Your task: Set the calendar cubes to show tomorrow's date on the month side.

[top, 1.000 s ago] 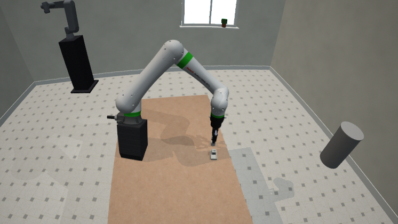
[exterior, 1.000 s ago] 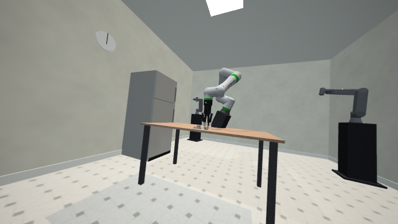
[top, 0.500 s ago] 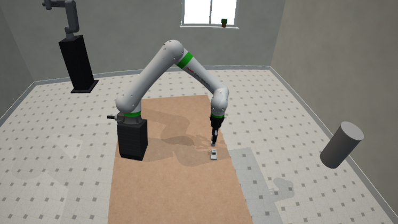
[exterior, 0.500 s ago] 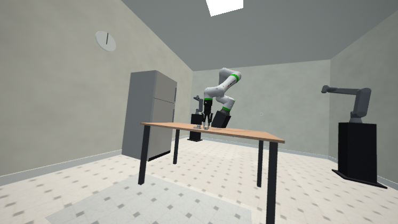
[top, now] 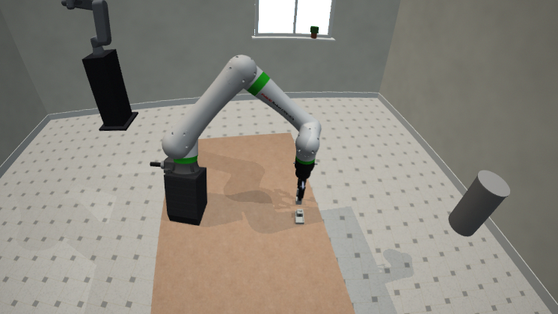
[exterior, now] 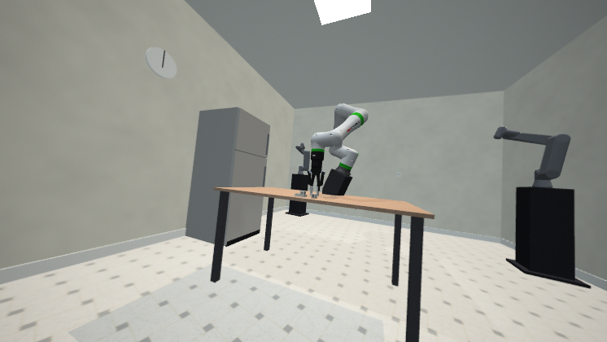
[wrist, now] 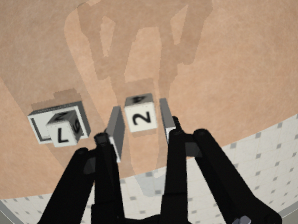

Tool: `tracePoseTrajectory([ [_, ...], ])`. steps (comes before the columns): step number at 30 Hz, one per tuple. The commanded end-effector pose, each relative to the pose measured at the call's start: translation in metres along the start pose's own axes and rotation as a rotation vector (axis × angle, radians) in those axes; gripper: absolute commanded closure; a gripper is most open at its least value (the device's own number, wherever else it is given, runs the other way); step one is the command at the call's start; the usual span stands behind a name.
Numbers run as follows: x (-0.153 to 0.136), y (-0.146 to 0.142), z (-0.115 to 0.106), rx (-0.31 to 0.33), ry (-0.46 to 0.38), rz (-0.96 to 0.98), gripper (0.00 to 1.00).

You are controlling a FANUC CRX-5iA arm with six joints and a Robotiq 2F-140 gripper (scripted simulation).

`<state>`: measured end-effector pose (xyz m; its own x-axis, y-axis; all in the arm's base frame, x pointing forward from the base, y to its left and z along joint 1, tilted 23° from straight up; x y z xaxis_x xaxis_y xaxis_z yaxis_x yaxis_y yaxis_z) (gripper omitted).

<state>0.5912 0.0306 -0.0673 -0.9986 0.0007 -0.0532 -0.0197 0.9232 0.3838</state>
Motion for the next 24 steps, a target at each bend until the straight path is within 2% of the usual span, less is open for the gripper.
tracePoseTrajectory([
  [1,0.0,0.0,-0.01,0.0,0.0,0.0,0.64],
  [5,0.0,0.0,-0.03,0.0,0.0,0.0,0.64],
  [7,0.0,0.0,-0.03,0.0,0.0,0.0,0.64],
  [16,0.0,0.0,-0.074,0.0,0.0,0.0,0.64],
  [24,0.0,0.0,-0.083,0.0,0.0,0.0,0.64],
])
Point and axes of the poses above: the point where the finger pads meet when closed, its own z axis out along the fingers, its own y axis across the jaws, x = y × z, the point moved 7 cm from there along -z, back along the fingers, and after that the axes turned 3 degrees about -z, right-handed, at the moved point
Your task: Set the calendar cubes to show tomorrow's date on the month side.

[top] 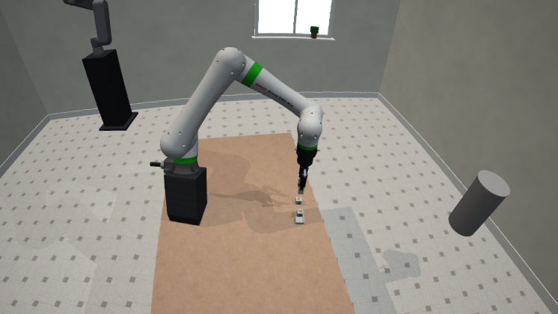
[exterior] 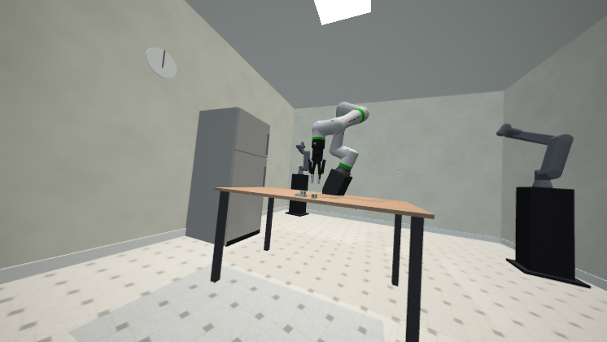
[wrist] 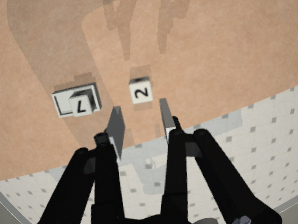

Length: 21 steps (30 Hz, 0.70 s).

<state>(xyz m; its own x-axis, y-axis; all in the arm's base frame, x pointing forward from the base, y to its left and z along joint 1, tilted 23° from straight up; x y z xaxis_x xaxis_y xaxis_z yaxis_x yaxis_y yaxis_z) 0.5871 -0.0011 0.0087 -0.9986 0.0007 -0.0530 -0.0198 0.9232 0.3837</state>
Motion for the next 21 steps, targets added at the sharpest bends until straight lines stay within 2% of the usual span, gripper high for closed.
tracePoseTrajectory([
  [1,-0.0002,-0.0001,-0.0004,0.0,0.0,0.0,0.64],
  [2,-0.0002,-0.0001,-0.0004,0.0,0.0,0.0,0.0],
  [21,-0.0002,-0.0001,-0.0004,0.0,0.0,0.0,0.0],
])
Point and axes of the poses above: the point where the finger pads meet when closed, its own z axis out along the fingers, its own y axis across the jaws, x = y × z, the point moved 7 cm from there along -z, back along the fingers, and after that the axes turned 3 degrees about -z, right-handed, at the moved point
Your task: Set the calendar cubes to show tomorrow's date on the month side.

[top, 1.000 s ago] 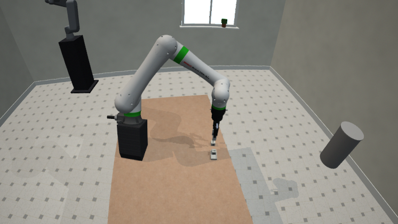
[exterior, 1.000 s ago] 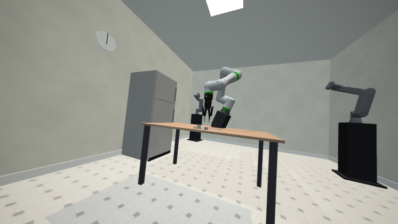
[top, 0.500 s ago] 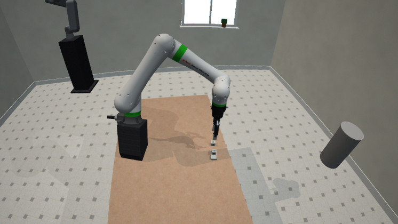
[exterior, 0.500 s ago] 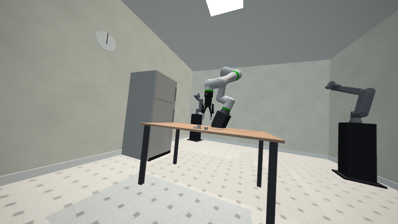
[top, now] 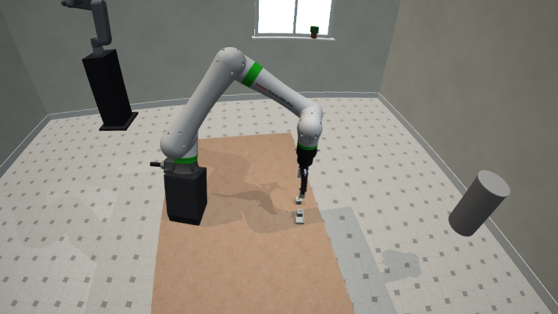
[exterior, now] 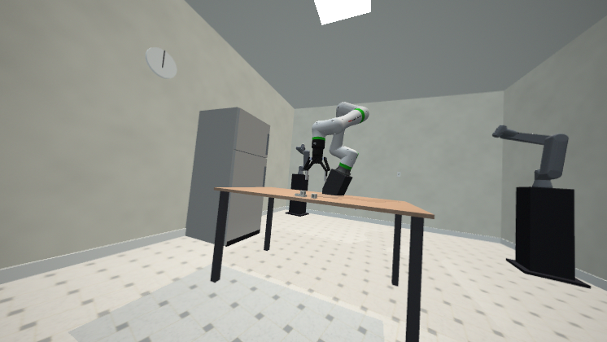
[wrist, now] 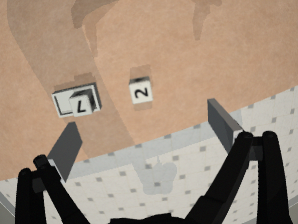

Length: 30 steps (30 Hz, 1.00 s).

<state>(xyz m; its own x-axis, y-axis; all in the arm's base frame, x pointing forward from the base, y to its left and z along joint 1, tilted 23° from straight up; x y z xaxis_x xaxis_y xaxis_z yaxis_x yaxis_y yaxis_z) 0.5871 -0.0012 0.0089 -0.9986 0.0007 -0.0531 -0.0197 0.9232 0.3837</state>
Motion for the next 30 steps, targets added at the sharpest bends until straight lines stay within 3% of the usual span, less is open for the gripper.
tracePoseTrajectory([
  [1,-0.0002,-0.0001,-0.0002,0.0,0.0,0.001,0.0],
  [13,-0.0001,-0.0003,0.0014,0.0,0.0,0.3,0.0],
  [15,-0.0001,-0.0003,0.0022,0.0,0.0,0.439,0.0],
  [28,0.0,-0.0006,0.0045,0.0,0.0,0.863,0.0],
  [30,0.0,-0.0006,0.0045,0.0,0.0,0.863,0.0],
])
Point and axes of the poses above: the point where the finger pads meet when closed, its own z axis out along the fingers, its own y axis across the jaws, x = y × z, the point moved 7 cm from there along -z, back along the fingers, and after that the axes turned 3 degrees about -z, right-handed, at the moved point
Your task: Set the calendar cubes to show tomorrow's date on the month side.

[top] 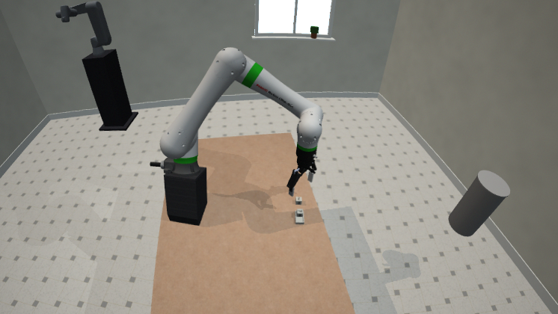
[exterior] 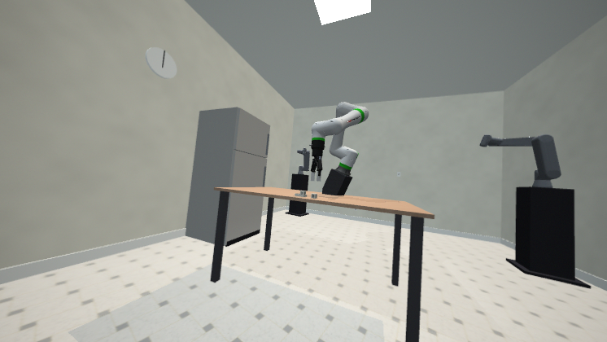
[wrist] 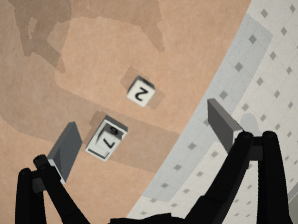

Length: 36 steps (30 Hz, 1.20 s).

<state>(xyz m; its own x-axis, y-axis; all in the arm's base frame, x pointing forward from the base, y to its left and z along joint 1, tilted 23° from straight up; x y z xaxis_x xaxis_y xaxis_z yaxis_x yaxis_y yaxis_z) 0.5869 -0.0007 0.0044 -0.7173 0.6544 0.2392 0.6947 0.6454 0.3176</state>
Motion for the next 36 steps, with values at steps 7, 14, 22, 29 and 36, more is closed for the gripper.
tracePoseTrajectory([
  [7,0.0001,0.0007,0.0017,0.009,-0.007,0.351,0.0],
  [14,0.0,0.0005,0.0029,0.008,-0.008,0.583,0.0],
  [22,0.0,0.0004,0.0039,0.008,-0.008,0.765,0.0],
  [29,0.0,0.0004,0.004,0.008,-0.008,0.77,0.64],
  [36,0.0,0.0004,0.004,0.008,-0.008,0.77,0.64],
])
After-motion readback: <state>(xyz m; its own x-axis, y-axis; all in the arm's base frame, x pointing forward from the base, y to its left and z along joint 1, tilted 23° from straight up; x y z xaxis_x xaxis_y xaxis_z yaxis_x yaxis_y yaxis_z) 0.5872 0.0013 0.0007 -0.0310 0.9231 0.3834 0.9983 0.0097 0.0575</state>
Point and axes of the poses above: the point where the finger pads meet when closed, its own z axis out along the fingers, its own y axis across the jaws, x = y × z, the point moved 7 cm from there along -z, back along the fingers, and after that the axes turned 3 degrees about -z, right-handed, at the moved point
